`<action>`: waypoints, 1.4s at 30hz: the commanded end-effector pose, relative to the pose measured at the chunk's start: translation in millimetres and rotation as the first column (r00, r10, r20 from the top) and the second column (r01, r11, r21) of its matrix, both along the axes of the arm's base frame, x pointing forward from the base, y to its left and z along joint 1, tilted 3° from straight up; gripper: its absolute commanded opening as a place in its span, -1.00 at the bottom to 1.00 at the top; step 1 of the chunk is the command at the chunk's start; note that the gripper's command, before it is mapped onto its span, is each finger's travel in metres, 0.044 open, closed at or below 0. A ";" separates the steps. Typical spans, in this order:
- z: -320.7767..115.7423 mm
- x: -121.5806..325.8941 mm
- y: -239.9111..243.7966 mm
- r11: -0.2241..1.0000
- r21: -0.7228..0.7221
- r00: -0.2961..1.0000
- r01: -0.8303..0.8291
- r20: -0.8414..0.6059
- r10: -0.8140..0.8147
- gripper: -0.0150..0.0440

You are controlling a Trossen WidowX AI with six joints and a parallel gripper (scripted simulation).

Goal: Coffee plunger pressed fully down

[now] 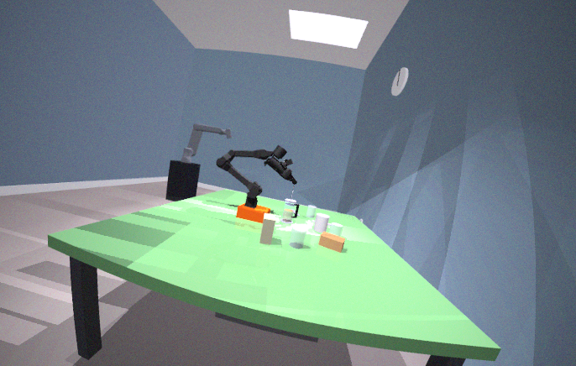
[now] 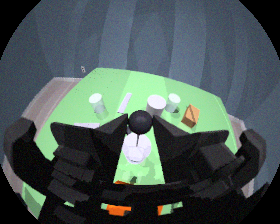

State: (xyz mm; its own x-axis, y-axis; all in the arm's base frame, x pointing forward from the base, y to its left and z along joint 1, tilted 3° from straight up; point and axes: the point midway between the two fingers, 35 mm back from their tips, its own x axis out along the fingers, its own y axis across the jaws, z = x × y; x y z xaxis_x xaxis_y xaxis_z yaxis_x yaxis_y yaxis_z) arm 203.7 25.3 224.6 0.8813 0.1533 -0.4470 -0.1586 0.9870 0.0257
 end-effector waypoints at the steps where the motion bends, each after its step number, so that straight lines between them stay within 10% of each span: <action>1: -8.4 0.4 0.1 1.000 0.003 1.000 0.003 -0.007 -0.003 -0.08; 42: -73.4 8.0 3.4 1.000 0.003 1.000 0.003 -0.006 -0.003 -0.08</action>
State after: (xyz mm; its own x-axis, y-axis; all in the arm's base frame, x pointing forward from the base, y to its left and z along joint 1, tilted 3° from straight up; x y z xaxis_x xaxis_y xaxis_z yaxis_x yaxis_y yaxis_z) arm 212.9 28.4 180.9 0.9098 0.1551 -0.3849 -0.1599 0.9869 0.0198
